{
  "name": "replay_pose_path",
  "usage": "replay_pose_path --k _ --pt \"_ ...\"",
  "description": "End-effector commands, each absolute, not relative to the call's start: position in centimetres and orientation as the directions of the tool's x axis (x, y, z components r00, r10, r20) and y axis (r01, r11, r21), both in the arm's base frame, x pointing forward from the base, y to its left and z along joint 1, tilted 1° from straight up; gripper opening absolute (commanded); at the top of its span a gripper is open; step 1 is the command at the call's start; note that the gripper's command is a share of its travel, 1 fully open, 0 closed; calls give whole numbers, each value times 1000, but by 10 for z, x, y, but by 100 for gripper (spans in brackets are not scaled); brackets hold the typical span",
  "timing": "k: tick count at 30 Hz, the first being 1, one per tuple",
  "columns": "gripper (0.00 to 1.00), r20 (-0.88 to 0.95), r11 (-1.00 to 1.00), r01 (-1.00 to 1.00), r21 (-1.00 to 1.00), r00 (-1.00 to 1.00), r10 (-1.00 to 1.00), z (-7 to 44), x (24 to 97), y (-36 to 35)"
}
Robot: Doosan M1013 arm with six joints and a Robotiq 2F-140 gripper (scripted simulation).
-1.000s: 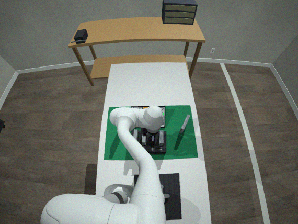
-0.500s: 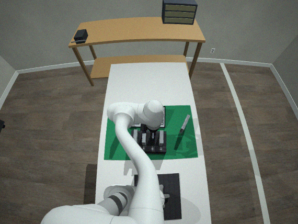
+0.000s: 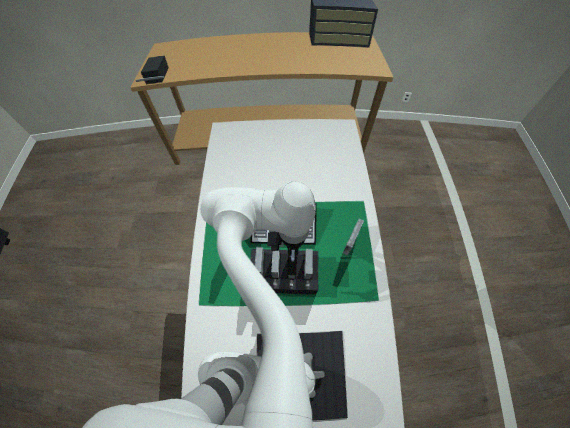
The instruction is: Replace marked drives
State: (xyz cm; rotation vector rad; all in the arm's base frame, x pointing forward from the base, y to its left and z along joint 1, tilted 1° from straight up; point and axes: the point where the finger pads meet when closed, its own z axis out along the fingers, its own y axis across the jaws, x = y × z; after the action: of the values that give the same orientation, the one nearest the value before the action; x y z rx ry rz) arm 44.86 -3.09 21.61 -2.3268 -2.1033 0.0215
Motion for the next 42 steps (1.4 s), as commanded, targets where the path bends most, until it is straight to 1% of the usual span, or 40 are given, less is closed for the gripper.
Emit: replay_pose_path --k 1,3,4,38,40,42 --pt "89 -6 -101 995 -12 101 995 218 449 -31" --pt "89 -6 -101 995 -12 101 995 218 449 -31" --pt "10 -6 -101 995 -12 101 995 218 449 -31" --pt "10 -6 -102 995 -12 101 995 218 449 -31" --pt "10 -7 -120 993 -12 120 993 218 451 -33" --pt "10 -7 -179 984 -12 179 984 220 458 -40"
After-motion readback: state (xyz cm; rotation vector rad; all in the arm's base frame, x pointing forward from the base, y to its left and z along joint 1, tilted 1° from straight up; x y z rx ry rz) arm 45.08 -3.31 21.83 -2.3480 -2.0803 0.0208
